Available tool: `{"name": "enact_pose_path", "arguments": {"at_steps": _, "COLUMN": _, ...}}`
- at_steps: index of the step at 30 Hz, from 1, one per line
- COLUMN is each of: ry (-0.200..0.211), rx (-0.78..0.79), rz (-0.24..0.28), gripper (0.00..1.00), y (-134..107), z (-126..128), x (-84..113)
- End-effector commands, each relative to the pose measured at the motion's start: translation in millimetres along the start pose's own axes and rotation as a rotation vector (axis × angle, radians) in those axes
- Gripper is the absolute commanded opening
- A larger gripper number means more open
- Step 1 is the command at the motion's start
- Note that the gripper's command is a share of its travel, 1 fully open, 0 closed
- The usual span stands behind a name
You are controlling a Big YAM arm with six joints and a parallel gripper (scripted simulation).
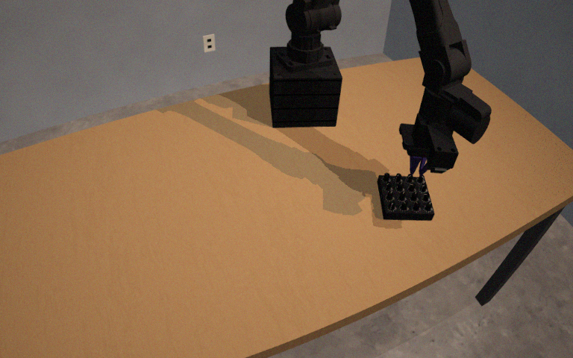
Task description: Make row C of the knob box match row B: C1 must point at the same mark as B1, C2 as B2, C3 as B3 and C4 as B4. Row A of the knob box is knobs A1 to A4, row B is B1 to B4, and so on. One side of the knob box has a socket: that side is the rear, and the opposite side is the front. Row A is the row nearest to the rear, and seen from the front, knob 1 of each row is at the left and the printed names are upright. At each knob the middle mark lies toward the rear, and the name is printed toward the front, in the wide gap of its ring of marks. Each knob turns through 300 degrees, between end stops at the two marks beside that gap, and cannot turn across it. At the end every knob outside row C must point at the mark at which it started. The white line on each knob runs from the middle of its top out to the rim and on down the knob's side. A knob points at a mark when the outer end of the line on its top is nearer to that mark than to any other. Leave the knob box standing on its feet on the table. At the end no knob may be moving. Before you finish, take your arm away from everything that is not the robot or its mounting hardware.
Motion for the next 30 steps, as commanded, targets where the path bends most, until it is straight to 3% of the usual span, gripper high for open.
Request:
{"name": "enact_pose_path", "arguments": {"at_steps": 1, "ry": -0.007, "rx": -0.009, "rz": 0.001, "gripper": 0.18, "y": 1.5, "z": 3.4, "x": -0.8}}
{"name": "enact_pose_path", "arguments": {"at_steps": 8, "ry": -0.004, "rx": 0.05, "rz": -0.001, "gripper": 0.18, "y": 2.4, "z": 4.9, "x": 1.7}}
{"name": "enact_pose_path", "arguments": {"at_steps": 15, "ry": 0.036, "rx": 0.271, "rz": -0.036, "gripper": 0.18, "y": 9.4, "z": 16.5, "x": 20.9}}
{"name": "enact_pose_path", "arguments": {"at_steps": 30, "ry": 0.023, "rx": 0.617, "rz": -0.031, "gripper": 0.18, "y": 6.7, "z": 13.8, "x": 21.5}}
Point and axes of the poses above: the point where the finger pads meet when closed, its own x axis back along the fingers, its own z axis across the jaws, y = z × x, the point moved 9 cm from there along x, back along the fingers, and after that the axes turned 13 degrees about -x, right-handed, at the moved point
